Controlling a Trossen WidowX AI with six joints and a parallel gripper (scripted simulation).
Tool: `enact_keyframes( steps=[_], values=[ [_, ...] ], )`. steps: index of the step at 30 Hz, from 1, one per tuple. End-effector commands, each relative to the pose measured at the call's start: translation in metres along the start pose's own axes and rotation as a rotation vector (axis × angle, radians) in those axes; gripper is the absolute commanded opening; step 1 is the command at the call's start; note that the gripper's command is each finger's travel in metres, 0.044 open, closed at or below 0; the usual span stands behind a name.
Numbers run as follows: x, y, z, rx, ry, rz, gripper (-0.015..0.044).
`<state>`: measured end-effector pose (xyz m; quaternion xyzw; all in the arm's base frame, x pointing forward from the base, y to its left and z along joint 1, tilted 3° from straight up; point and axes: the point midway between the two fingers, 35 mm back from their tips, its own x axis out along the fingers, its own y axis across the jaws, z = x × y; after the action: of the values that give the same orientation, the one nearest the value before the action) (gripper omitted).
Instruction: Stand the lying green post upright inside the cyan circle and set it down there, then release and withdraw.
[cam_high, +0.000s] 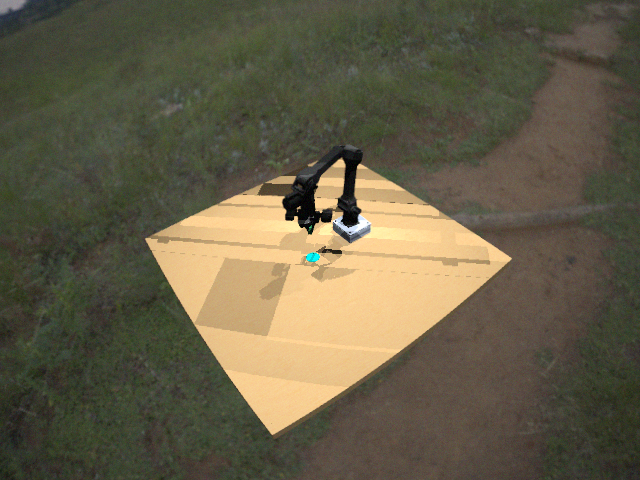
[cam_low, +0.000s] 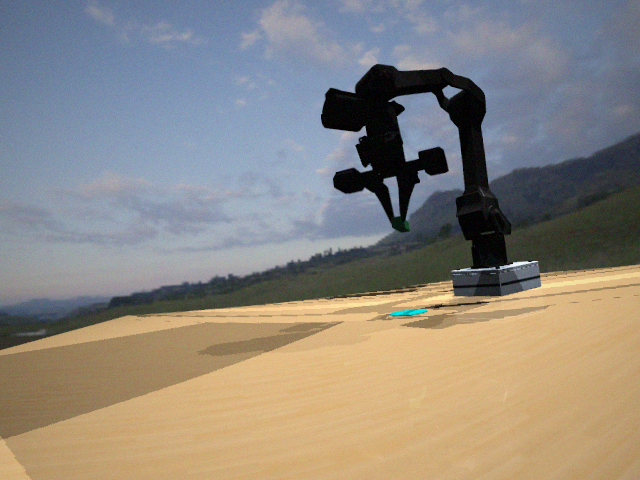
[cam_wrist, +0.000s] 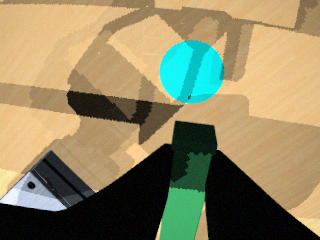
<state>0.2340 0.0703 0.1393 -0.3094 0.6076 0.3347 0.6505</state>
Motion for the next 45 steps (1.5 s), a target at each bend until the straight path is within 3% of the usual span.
enact_keyframes(
  steps=[1,45],
  values=[
    [0.000,0.000,0.001,-0.010,-0.009,0.000,0.0023],
    [0.026,-0.016,0.016,0.122,-0.326,0.077,0.0023]
  ],
)
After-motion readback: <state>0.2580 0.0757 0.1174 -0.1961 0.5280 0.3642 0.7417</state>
